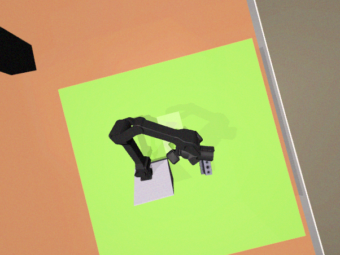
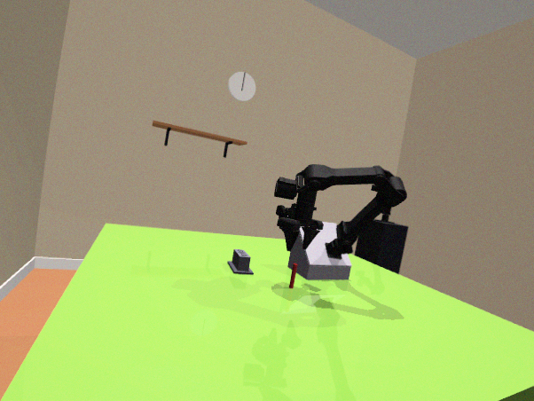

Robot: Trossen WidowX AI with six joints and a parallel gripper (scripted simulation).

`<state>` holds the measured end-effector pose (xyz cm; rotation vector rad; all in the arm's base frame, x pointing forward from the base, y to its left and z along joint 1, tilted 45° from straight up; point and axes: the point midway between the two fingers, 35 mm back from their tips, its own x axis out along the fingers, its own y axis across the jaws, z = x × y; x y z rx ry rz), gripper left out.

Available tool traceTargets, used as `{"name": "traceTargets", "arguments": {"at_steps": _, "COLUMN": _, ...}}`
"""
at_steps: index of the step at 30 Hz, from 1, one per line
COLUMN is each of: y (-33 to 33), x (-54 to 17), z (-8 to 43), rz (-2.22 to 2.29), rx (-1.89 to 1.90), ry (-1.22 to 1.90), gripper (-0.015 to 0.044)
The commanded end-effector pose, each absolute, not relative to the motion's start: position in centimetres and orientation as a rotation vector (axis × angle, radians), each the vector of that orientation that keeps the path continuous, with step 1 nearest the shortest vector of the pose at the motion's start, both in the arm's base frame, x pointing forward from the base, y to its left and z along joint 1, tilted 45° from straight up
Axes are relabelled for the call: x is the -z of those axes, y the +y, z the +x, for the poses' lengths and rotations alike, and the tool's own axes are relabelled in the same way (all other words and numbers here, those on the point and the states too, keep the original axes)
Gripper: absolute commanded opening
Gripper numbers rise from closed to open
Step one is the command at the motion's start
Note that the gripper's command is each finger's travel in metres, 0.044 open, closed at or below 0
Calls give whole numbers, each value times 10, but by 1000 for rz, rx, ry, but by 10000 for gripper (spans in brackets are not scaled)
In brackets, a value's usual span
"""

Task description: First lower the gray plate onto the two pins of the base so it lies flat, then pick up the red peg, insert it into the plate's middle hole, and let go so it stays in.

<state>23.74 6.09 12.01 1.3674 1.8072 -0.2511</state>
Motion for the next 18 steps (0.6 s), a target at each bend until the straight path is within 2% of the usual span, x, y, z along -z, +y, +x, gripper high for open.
{"name": "traceTargets", "arguments": {"at_steps": 1, "y": 72, "x": -111, "z": 234, "rz": 1372, "rx": 254, "ry": 1817, "gripper": 440}}
{"name": "traceTargets", "arguments": {"at_steps": 18, "y": 92, "x": -91, "z": 233, "rz": 1371, "rx": 255, "ry": 1816, "gripper": 440}}
